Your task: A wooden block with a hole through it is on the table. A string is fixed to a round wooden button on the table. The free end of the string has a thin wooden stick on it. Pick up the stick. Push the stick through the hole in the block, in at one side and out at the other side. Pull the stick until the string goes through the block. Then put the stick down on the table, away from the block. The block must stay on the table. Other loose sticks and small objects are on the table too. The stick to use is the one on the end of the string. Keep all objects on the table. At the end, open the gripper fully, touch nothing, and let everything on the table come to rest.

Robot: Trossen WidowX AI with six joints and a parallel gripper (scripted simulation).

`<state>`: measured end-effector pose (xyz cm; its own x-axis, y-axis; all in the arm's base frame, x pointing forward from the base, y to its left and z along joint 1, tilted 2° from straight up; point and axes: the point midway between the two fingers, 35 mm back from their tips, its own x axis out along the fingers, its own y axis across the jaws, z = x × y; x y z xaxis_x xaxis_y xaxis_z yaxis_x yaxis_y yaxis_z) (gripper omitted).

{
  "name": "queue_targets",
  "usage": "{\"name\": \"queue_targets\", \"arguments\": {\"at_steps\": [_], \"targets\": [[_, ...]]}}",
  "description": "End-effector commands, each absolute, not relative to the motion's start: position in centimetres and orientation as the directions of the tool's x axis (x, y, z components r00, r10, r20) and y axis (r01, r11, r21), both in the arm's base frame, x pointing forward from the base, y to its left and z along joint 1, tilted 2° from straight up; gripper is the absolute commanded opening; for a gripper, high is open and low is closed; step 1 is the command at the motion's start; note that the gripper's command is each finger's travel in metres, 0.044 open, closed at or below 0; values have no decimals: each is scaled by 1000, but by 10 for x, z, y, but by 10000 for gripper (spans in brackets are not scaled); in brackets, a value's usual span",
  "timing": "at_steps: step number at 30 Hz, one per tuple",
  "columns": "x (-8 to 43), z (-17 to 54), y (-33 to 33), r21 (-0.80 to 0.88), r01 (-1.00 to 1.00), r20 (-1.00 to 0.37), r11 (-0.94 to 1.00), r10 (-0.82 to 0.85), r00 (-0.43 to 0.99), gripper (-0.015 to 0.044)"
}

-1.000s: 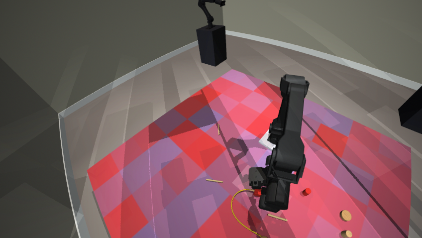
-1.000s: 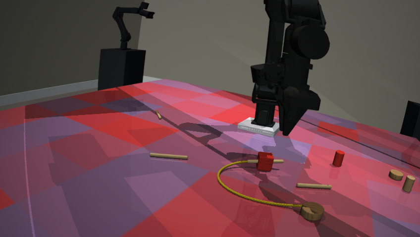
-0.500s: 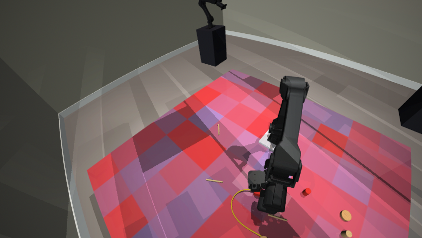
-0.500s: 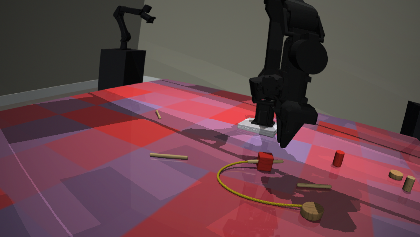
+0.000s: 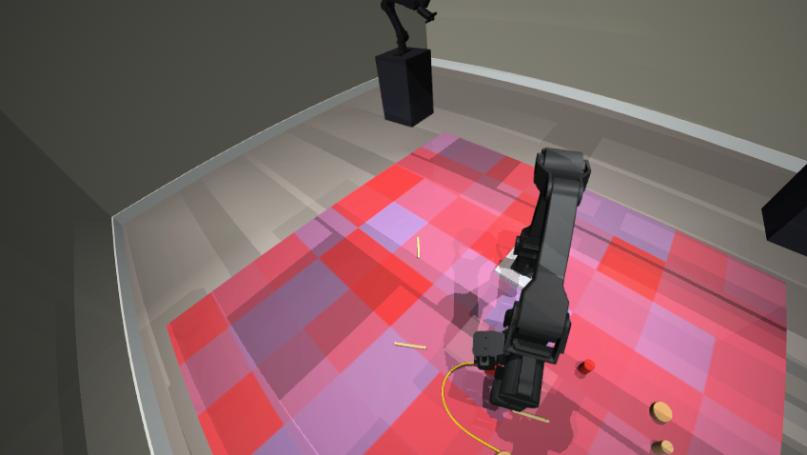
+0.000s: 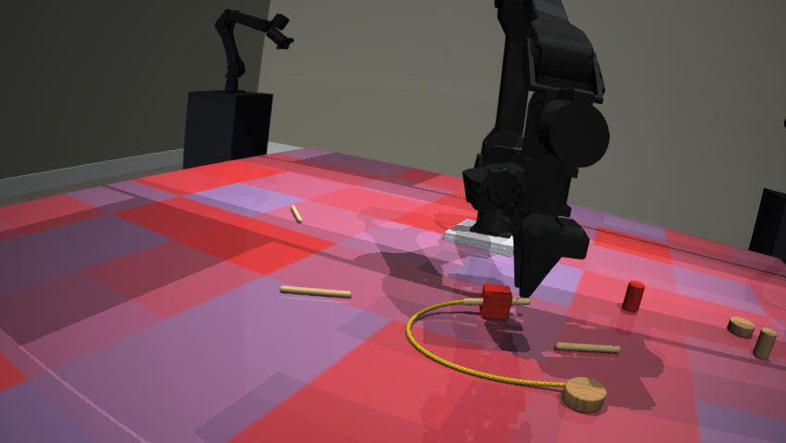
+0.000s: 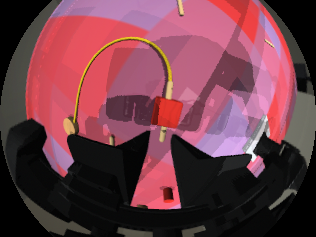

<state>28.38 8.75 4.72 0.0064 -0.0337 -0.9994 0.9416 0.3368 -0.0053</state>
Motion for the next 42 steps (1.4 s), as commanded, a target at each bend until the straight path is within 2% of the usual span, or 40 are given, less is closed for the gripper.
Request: {"name": "queue_targets", "arguments": {"at_steps": [1,13,18,42], "targets": [[282,41,88,-7,941,-1000,337,-30,3,123],[281,27,87,-8,941,-1000,337,-30,3,123],[281,28,86,-8,942,-999,335,-35,4,0],[282,26,92,-17,953,-993,302,-120,21,0]]}}
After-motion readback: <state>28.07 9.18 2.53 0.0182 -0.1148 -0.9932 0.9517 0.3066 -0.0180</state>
